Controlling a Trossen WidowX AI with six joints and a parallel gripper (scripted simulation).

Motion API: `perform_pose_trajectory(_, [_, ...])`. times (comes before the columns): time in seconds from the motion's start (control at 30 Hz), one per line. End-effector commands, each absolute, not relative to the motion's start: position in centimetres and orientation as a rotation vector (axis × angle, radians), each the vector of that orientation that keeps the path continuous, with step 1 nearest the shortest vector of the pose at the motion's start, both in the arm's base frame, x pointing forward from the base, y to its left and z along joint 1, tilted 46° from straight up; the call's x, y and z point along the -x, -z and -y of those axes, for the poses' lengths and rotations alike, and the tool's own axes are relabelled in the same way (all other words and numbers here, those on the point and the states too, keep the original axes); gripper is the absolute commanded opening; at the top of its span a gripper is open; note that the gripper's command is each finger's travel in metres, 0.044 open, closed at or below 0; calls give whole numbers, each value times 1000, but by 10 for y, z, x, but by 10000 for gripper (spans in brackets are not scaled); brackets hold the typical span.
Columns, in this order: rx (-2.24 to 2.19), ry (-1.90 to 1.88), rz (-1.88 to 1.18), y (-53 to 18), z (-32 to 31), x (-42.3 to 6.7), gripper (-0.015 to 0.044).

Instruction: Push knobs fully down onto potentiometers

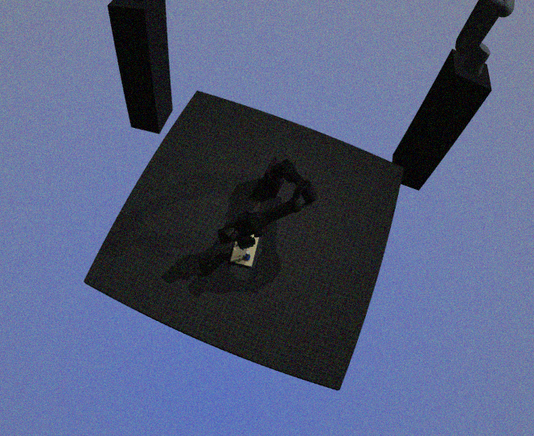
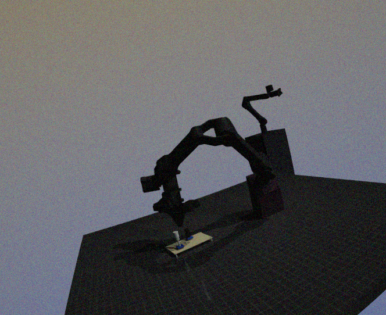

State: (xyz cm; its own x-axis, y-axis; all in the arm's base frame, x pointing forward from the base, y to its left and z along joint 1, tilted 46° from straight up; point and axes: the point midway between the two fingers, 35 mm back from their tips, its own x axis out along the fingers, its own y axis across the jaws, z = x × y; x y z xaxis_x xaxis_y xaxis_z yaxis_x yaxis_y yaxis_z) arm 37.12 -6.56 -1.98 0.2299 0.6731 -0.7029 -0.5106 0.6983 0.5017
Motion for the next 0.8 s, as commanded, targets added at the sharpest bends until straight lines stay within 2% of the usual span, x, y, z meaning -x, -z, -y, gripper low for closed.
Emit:
perform_pose_trajectory(0.0, [-284, -748, -1112, 16, 68, -375, 0])
perform_pose_trajectory(0.77, [-954, -276, -1388, -4, 69, -385, 0])
